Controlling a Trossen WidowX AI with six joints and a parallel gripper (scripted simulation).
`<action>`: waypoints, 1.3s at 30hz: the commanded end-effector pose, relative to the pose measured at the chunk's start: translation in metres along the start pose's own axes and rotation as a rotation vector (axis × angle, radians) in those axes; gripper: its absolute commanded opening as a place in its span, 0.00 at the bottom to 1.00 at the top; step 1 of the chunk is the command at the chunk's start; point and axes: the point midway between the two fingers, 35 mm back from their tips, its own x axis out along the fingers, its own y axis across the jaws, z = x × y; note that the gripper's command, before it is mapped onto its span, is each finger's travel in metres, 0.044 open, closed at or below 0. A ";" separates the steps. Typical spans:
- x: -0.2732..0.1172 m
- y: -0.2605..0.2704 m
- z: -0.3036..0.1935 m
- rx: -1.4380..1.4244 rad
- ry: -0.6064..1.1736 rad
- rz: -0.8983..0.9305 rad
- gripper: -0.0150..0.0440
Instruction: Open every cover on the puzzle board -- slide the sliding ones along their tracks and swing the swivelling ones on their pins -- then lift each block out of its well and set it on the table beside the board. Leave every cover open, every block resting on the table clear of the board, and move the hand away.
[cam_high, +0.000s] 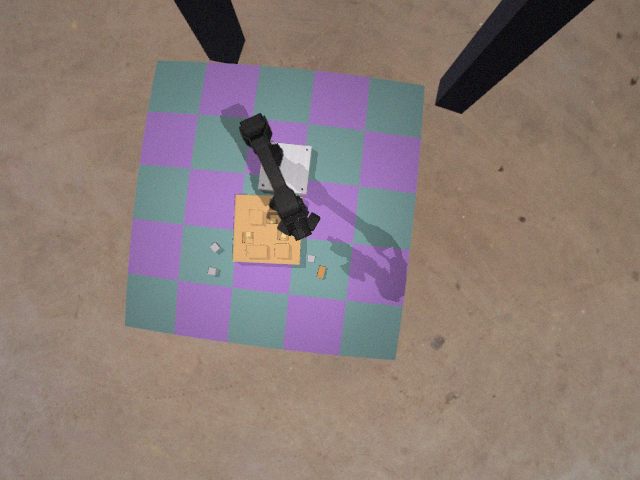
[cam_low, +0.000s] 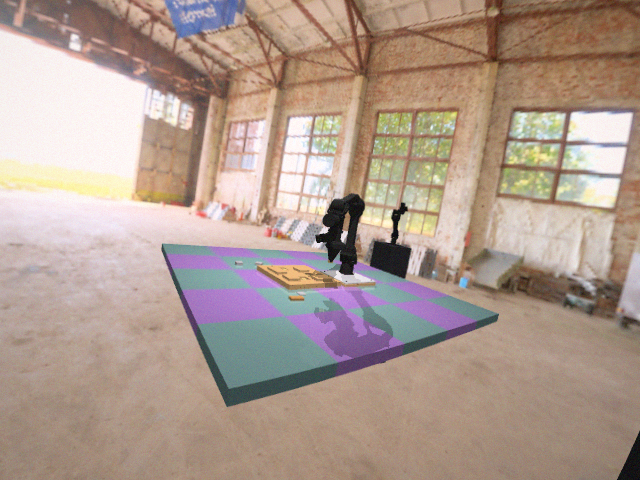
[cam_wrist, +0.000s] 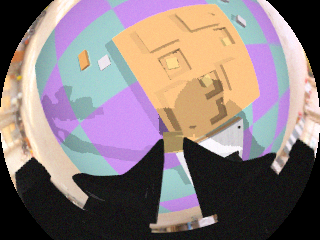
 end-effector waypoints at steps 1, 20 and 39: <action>0.001 0.014 -0.003 0.003 -0.001 -0.002 0.39; 0.007 0.077 -0.037 0.003 0.002 0.003 0.39; 0.032 0.083 -0.037 0.003 0.002 0.004 0.39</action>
